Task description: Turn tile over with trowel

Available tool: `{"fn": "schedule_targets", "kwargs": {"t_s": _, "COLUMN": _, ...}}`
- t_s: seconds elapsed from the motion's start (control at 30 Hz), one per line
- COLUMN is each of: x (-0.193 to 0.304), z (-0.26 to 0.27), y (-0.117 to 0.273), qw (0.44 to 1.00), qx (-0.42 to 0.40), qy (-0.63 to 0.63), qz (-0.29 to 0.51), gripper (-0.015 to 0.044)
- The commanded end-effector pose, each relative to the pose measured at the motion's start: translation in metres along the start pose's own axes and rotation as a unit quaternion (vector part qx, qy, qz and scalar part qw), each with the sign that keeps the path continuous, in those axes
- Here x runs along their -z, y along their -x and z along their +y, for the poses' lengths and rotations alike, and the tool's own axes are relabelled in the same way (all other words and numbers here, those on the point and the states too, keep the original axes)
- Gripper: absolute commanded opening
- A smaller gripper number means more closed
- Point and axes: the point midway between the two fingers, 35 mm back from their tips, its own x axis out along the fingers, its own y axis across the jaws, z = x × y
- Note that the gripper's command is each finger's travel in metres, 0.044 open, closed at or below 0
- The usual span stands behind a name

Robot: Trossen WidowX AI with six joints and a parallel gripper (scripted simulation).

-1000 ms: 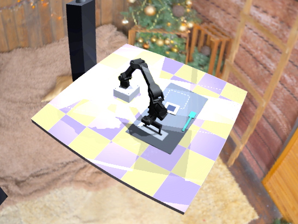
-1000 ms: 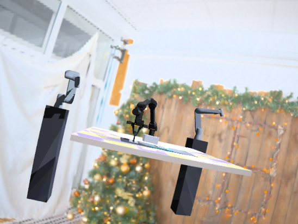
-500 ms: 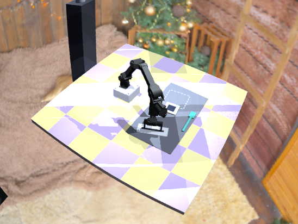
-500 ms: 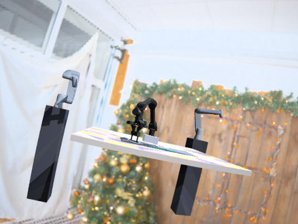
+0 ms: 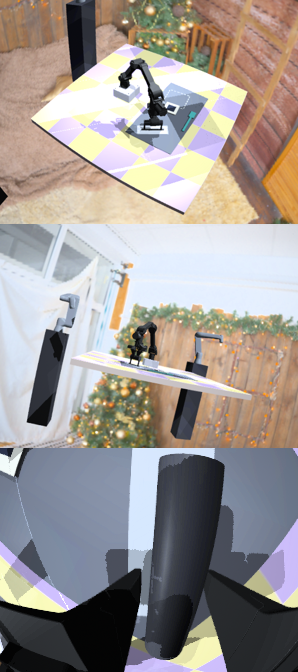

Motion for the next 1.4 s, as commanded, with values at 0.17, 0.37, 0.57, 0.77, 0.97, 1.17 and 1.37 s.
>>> {"fn": "schedule_targets", "kwargs": {"t_s": 0.17, "x": 0.0, "z": 0.0, "y": 0.0, "qw": 1.0, "qx": -0.001, "qy": 0.004, "qz": -0.001, "gripper": 0.027}}
{"fn": "schedule_targets", "kwargs": {"t_s": 0.37, "x": 0.0, "z": 0.0, "y": 0.0, "qw": 1.0, "qx": -0.001, "qy": 0.004, "qz": -0.001, "gripper": 0.027}}
{"fn": "schedule_targets", "kwargs": {"t_s": 0.57, "x": 0.0, "z": 0.0, "y": 0.0, "qw": 1.0, "qx": -0.001, "qy": 0.004, "qz": -0.001, "gripper": 0.027}}
{"fn": "schedule_targets", "kwargs": {"t_s": 0.77, "x": 0.001, "z": 0.003, "y": 0.042, "qw": 1.0, "qx": -0.001, "qy": 0.014, "qz": -0.001, "gripper": 0.027}}
{"fn": "schedule_targets", "kwargs": {"t_s": 0.97, "x": 0.001, "z": 0.003, "y": 0.045, "qw": 1.0, "qx": -0.001, "qy": 0.014, "qz": -0.001, "gripper": 0.027}}
{"fn": "schedule_targets", "kwargs": {"t_s": 1.17, "x": -0.004, "z": -0.001, "y": 0.045, "qw": 1.0, "qx": -0.001, "qy": -0.026, "qz": -0.001, "gripper": 0.027}}
{"fn": "schedule_targets", "kwargs": {"t_s": 1.37, "x": -0.004, "z": -0.001, "y": 0.042, "qw": 1.0, "qx": -0.001, "qy": -0.028, "qz": -0.001, "gripper": 0.027}}
